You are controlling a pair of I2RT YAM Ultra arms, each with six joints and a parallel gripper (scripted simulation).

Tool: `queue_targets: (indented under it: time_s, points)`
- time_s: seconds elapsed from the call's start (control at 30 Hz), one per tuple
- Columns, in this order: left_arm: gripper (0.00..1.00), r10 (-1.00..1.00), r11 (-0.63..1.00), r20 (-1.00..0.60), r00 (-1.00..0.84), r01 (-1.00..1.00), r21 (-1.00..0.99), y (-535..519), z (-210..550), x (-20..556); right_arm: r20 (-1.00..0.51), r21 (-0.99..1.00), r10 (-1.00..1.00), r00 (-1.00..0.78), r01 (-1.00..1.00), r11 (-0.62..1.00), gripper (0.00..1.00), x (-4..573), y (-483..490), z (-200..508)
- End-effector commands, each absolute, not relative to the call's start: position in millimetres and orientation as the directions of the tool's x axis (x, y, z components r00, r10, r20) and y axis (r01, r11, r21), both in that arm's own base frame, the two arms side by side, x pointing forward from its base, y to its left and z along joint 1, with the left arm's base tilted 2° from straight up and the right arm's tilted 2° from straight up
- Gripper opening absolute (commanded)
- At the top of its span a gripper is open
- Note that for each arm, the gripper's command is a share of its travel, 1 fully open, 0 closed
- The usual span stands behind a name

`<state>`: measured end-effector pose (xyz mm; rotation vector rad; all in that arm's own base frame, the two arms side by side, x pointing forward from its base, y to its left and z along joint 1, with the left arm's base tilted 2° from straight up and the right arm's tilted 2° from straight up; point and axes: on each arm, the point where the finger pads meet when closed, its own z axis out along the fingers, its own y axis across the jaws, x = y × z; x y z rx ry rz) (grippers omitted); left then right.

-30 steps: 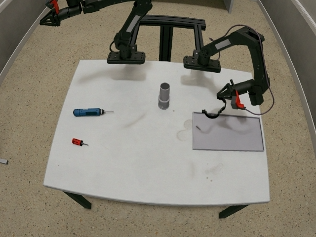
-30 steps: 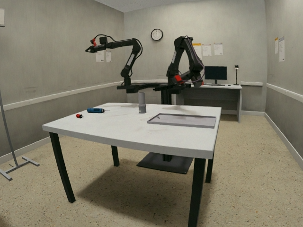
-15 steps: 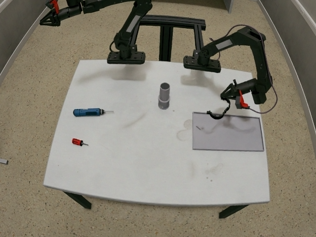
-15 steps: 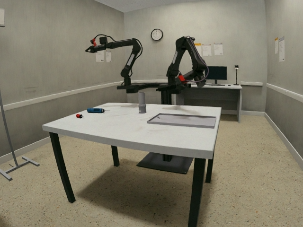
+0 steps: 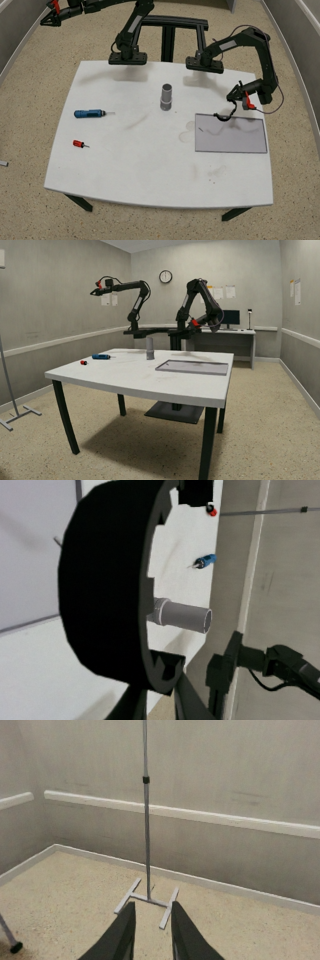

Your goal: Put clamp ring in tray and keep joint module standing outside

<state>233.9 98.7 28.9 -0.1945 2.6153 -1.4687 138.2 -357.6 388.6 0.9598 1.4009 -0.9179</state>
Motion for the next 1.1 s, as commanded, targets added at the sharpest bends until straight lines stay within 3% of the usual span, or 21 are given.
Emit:
queue_targets:
  time_s: [0.0, 1.07]
  points:
    - [0.06, -0.191, 0.530, -0.095, -0.977, -0.021, -0.848, 109, 41, 241, -0.999, 0.005, -0.047, 0.024, 0.931, 0.366, 0.20, 140, -351, 428]
    - [0.06, -0.223, 0.539, -0.100, -0.970, -0.038, -0.841, 127, 20, 243, -0.999, 0.005, -0.047, 0.024, 0.931, 0.366, 0.20, 140, -351, 428]
